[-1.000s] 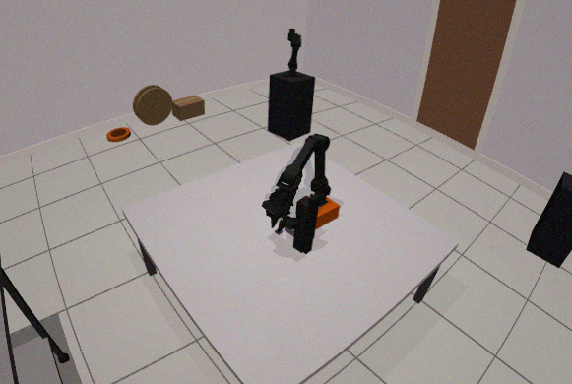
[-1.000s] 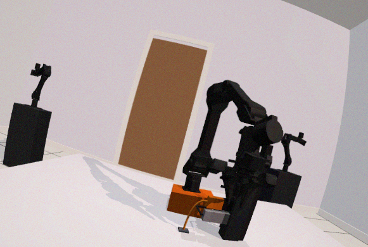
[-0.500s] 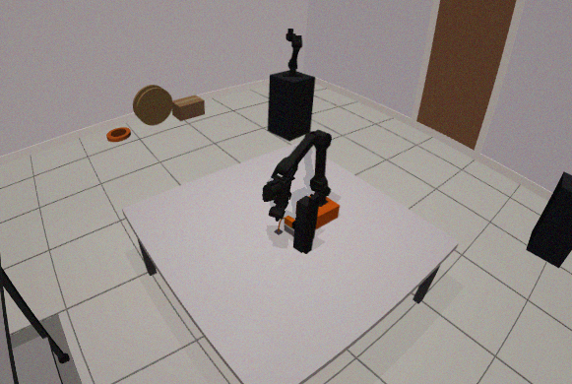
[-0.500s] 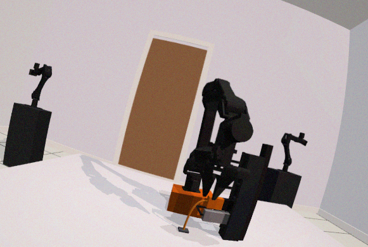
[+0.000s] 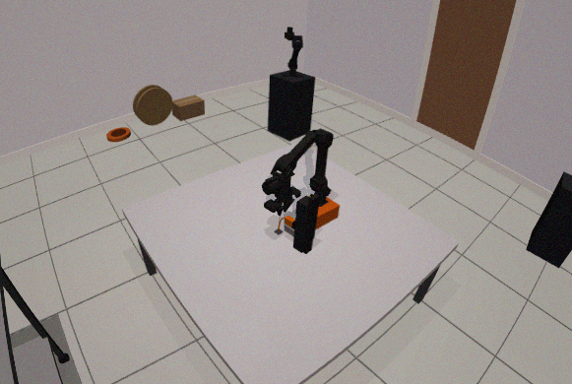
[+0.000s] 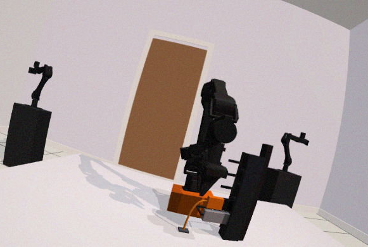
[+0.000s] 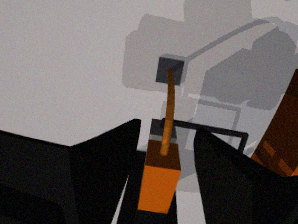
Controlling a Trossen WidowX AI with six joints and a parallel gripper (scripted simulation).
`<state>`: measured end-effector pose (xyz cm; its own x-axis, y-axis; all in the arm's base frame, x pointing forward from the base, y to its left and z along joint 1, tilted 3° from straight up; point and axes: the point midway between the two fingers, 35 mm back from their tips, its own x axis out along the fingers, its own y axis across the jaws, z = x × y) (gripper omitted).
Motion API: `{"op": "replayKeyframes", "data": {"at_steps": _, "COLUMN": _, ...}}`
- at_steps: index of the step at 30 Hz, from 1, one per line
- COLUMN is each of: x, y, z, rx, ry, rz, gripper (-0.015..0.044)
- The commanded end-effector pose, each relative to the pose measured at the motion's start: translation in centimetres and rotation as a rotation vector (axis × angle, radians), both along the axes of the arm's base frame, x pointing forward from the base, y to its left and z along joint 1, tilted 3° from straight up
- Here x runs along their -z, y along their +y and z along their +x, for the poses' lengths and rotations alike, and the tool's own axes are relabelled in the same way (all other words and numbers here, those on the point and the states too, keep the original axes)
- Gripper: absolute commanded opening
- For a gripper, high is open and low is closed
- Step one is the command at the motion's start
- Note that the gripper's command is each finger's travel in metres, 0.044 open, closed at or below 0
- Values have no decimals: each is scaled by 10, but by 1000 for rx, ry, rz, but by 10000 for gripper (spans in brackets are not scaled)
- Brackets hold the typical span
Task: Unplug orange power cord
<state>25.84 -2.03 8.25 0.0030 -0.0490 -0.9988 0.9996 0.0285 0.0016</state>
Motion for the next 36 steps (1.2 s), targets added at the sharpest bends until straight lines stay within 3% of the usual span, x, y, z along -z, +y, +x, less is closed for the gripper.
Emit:
{"op": "replayKeyframes", "data": {"at_steps": 1, "x": 1, "y": 1, "z": -1, "rx": 14, "ry": 5, "rz": 5, "gripper": 160}}
{"op": "replayKeyframes", "data": {"at_steps": 36, "x": 9, "y": 40, "z": -3, "rx": 14, "ry": 5, "rz": 9, "gripper": 160}}
